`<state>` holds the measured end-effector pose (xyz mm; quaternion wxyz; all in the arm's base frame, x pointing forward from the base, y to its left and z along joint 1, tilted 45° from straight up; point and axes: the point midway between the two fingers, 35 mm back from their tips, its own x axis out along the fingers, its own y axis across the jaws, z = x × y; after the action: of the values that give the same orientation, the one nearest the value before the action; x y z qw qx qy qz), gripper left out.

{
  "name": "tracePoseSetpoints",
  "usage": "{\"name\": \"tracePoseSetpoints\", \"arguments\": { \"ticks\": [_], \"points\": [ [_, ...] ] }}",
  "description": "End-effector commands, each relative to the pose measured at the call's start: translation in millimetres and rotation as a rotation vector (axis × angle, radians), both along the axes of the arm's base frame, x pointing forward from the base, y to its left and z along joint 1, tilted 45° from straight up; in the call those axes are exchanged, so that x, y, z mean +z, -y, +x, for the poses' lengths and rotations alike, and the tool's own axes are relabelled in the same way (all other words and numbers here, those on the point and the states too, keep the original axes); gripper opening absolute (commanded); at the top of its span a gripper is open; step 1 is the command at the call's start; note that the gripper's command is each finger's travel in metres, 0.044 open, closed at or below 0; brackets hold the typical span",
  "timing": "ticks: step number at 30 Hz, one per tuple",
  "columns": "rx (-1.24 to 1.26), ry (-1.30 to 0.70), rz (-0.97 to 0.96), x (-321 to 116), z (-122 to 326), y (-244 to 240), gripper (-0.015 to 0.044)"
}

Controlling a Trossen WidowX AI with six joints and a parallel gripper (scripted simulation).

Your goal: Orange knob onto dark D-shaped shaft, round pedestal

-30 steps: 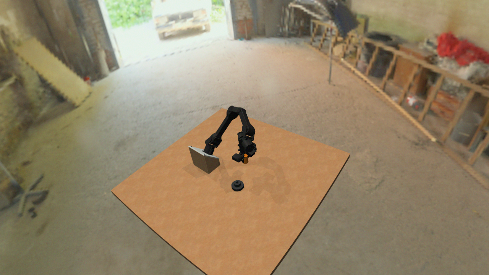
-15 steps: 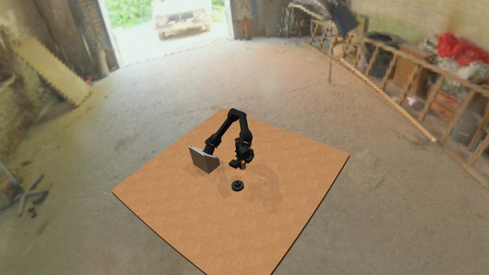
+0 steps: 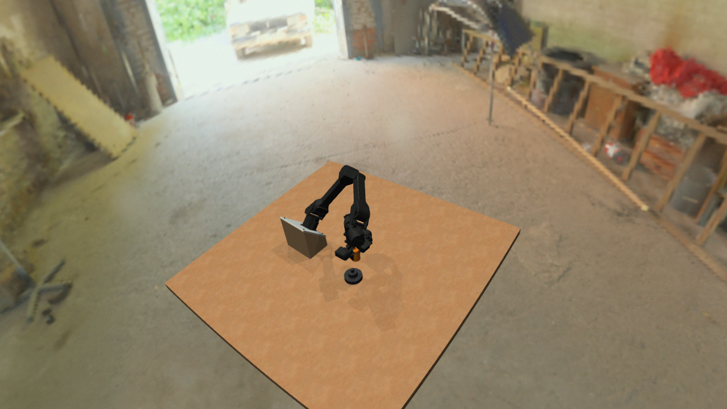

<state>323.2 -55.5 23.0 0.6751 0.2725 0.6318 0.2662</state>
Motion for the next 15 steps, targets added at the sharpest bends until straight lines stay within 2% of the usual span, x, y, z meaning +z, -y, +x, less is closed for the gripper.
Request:
{"name": "tracePoseSetpoints", "arguments": {
  "ticks": [1, 15],
  "points": [
    [0.001, 0.01, -0.006, -12, 2, 9, 0.0],
    [0.001, 0.01, -0.005, -38, 3, 12, 0.0]
  ]
}}
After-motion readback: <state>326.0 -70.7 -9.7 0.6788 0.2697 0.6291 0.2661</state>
